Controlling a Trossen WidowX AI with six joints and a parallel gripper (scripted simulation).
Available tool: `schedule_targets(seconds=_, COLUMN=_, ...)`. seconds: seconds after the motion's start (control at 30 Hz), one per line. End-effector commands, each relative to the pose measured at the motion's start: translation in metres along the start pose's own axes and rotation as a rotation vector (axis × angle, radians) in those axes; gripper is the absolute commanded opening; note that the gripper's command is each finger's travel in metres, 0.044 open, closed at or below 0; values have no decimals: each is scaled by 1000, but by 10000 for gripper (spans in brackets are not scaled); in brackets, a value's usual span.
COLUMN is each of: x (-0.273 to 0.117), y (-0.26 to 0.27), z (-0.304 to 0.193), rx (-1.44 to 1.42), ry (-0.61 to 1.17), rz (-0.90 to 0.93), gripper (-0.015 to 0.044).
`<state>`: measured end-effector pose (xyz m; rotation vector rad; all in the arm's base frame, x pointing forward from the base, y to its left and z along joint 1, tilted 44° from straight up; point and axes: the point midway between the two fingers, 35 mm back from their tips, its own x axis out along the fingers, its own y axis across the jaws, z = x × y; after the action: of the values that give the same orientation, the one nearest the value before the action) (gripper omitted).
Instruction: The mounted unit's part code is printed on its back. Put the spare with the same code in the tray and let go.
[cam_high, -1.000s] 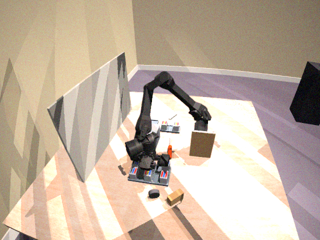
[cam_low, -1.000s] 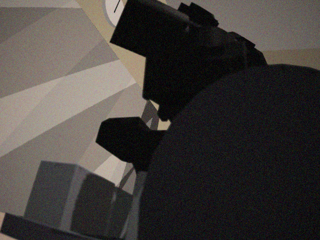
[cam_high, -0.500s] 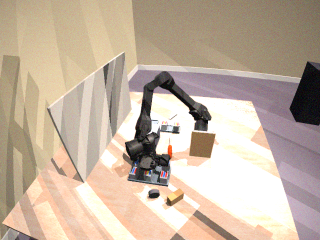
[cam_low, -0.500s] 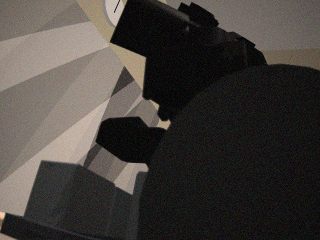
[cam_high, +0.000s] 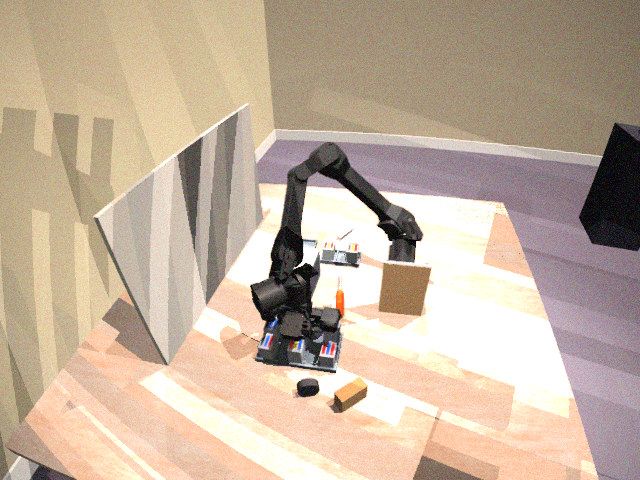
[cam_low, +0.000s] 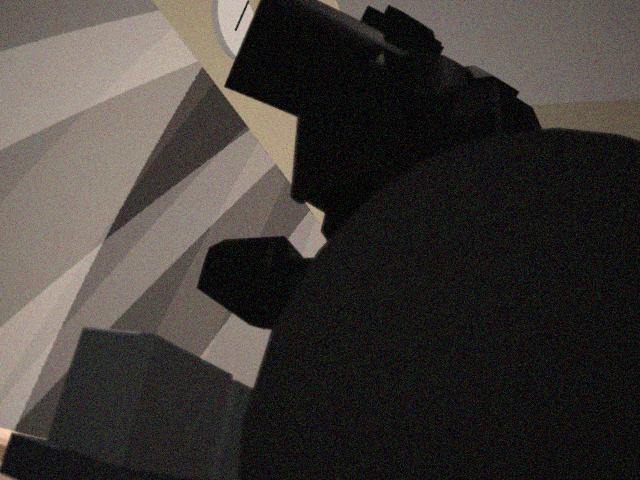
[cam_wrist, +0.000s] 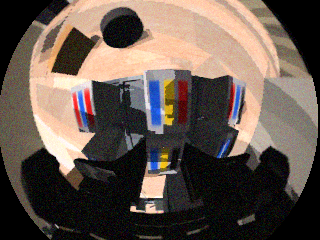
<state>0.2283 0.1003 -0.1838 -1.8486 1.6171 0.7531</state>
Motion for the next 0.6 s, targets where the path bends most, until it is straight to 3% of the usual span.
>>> schedule_targets(seconds=0.0, x=-17, y=-2, z=2, rx=2, ry=-6, rz=-1, gripper=0)
schedule_targets(seconds=0.23, x=-72, y=0, z=1, rx=-1, ry=-4, rz=-1, gripper=0)
schedule_targets(seconds=0.43, x=-77, y=-1, z=2, rx=-6, ry=-9, rz=-15, gripper=0)
schedule_targets(seconds=0.57, x=-102, y=-1, z=2, rx=-2, ry=-11, rz=-10, gripper=0)
